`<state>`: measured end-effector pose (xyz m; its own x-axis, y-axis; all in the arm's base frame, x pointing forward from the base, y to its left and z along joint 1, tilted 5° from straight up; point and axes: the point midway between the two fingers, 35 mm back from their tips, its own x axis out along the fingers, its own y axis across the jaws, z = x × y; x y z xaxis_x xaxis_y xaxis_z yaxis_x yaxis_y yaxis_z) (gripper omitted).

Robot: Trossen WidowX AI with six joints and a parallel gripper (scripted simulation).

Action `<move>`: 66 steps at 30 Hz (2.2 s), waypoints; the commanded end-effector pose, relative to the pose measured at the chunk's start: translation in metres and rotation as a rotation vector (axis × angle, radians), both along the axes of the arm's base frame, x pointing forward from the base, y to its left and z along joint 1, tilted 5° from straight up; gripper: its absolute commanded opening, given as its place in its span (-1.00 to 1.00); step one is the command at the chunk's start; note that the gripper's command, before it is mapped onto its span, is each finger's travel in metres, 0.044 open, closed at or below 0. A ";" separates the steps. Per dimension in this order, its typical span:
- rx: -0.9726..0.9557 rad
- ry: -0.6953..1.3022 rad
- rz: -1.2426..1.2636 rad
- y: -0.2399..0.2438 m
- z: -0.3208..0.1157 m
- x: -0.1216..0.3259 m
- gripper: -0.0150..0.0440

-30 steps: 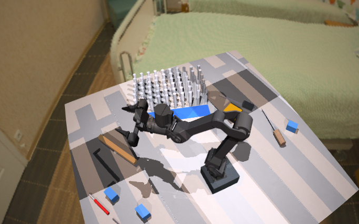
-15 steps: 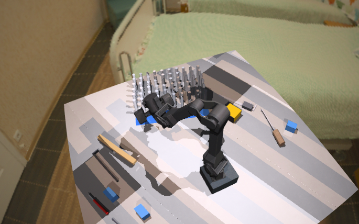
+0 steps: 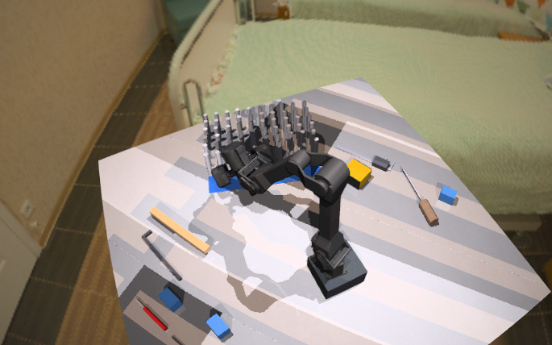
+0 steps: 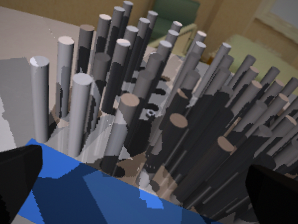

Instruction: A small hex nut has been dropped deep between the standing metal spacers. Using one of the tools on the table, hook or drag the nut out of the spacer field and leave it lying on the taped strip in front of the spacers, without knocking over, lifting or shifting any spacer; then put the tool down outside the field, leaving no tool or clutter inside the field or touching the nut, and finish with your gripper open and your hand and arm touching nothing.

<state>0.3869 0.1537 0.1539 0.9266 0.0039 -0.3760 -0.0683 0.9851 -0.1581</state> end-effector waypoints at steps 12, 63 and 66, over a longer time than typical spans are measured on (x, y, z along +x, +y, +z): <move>0.002 0.003 -0.008 -0.001 -0.001 0.001 1.00; 2.027 0.154 -1.774 -0.542 -0.047 -0.200 1.00; 2.273 0.058 -1.892 -0.559 -0.049 -0.247 1.00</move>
<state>0.1879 -0.3874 0.1079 0.5021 -0.0471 -0.8635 0.5003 -0.7986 0.3345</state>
